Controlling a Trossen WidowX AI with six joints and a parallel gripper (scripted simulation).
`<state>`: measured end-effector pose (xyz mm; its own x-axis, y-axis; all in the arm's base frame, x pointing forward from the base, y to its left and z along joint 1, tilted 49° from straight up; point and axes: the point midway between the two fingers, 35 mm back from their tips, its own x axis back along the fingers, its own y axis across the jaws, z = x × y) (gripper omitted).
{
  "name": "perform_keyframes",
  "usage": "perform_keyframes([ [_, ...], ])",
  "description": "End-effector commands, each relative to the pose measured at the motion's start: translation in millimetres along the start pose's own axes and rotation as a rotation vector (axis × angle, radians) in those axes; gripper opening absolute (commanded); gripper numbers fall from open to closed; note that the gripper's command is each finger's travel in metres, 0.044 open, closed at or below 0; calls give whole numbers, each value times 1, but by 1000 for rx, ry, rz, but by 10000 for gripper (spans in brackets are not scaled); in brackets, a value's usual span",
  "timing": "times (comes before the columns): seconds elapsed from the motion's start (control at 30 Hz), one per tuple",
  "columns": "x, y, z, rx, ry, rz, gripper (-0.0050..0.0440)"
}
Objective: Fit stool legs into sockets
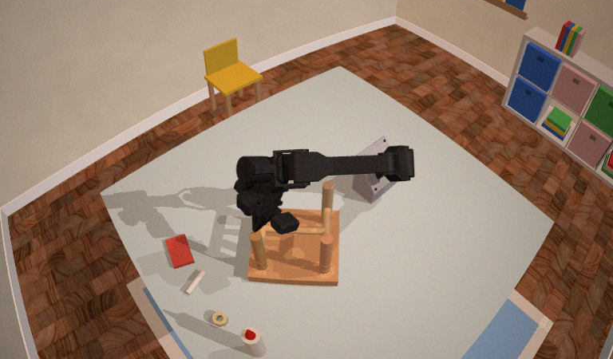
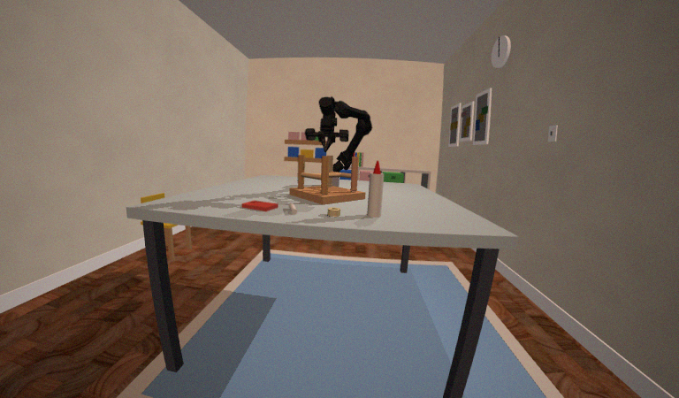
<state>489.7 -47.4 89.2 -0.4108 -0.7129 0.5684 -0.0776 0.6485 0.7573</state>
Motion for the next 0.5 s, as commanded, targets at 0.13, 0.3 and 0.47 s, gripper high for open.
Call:
perform_keyframes([
  [0.13, -7, 2, 4, 2, 1, 2, 0],
  [0.3, -14, 2, 7, 2, 1, 2, 0],
  [0.47, -16, 2, 8, 2, 1, 2, 0],
])
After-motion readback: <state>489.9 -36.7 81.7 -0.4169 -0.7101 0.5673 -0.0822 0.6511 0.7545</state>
